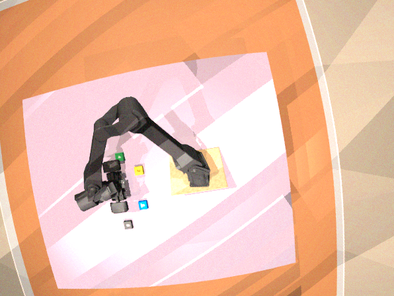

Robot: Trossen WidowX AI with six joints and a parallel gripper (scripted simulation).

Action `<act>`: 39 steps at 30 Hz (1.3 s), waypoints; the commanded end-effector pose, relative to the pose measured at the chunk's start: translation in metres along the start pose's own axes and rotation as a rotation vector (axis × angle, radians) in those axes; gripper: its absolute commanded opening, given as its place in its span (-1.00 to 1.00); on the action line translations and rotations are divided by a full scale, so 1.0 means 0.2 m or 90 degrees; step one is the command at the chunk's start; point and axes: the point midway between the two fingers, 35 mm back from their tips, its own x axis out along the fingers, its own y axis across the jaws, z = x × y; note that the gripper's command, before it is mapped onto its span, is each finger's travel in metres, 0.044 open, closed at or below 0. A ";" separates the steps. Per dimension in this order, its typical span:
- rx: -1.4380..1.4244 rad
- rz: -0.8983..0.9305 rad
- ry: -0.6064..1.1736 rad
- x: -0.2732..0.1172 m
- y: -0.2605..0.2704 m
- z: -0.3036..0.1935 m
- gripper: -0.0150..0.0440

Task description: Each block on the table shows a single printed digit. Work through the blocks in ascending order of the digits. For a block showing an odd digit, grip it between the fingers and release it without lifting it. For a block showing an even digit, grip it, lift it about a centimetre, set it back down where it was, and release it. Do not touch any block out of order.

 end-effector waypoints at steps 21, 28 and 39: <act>0.004 0.000 0.000 0.07 0.00 0.00 -0.08; 0.004 0.000 0.000 0.07 0.00 0.00 0.00; 0.004 0.000 0.000 0.07 0.00 0.00 0.86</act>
